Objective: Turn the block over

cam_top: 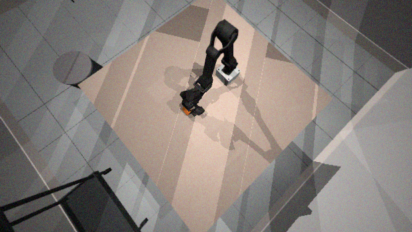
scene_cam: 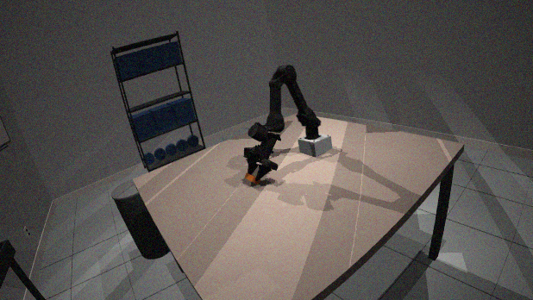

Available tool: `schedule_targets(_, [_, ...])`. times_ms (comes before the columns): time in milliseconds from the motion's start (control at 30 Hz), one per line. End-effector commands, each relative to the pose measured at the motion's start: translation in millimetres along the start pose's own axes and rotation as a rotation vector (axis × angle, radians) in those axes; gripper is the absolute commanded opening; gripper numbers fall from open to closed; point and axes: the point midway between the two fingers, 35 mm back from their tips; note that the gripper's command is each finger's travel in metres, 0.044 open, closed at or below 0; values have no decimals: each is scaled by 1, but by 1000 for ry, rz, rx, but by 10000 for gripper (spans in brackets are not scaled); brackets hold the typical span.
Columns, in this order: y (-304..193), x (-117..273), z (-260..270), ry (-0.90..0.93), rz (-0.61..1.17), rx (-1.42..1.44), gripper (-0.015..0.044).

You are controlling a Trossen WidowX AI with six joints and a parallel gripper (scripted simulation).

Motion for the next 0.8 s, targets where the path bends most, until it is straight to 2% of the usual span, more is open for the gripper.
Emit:
schedule_targets(0, [-6,-5,1,-8,-32,4,0])
schedule_targets(767, [-20,-2,2,-57,-334,1,0])
Point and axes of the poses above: the point midway between the two fingers, 35 mm back from their tips, its own x axis back along the fingers, its own z axis across the jaws, y = z × x, and after that the axes turned 9 degrees about x, right-handed
